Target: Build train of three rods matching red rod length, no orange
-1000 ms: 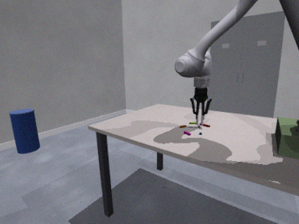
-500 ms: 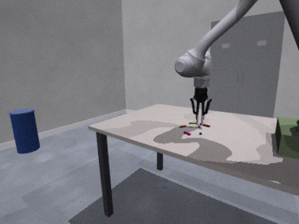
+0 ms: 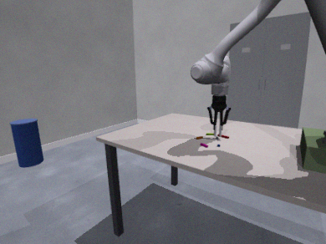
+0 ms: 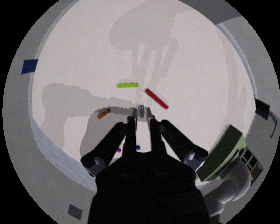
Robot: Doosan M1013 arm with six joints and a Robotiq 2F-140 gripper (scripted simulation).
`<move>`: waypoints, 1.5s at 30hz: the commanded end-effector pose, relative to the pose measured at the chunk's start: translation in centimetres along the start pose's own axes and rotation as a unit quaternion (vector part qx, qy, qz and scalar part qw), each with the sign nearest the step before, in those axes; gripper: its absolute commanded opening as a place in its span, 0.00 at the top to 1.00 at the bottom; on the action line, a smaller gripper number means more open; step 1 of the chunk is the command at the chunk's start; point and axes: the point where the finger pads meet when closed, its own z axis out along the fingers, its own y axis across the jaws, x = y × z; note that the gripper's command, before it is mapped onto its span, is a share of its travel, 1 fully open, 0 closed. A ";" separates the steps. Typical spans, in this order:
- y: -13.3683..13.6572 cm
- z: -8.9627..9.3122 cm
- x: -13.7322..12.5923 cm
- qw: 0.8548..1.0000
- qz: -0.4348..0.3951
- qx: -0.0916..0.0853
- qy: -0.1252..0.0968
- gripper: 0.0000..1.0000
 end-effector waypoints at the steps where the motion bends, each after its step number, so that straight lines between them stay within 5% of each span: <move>1: 0.0 0.0 0.0 1.000 0.000 0.000 0.000 0.85; 45: 0.0 1.7 0.0 1.000 0.000 0.000 0.000 0.85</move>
